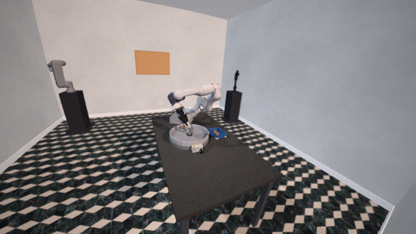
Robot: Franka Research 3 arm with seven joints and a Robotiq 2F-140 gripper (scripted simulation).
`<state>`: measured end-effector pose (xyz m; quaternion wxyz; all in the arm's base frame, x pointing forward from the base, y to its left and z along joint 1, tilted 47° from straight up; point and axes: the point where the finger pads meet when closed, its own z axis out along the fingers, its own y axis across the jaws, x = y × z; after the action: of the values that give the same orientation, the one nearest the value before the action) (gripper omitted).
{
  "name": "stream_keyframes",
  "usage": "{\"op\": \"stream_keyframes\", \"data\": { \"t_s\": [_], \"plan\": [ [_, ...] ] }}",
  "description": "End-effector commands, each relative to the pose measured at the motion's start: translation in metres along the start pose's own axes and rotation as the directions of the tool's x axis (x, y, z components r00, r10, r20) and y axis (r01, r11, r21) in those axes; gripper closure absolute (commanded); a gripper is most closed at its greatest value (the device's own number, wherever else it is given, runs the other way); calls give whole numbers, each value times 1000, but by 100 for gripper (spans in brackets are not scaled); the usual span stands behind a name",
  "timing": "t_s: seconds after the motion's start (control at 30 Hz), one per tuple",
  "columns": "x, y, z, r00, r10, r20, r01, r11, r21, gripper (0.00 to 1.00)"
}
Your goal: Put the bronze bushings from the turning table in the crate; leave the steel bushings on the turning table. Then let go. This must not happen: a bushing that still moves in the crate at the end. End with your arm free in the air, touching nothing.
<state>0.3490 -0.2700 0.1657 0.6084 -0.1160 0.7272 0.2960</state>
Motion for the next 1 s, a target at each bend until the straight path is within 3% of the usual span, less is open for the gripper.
{"op": "stream_keyframes", "data": {
  "t_s": [0.0, 0.63, 0.97],
  "plan": [
    [-1, -2, 0, 1000, 3, -1, -3, 1000, 2, 100],
    [-1, -2, 0, 1000, 3, -1, -3, 1000, 2, 100],
    [14, -2, 18, 1000, 3, -1, -3, 1000, 2, 100]
  ]
}}
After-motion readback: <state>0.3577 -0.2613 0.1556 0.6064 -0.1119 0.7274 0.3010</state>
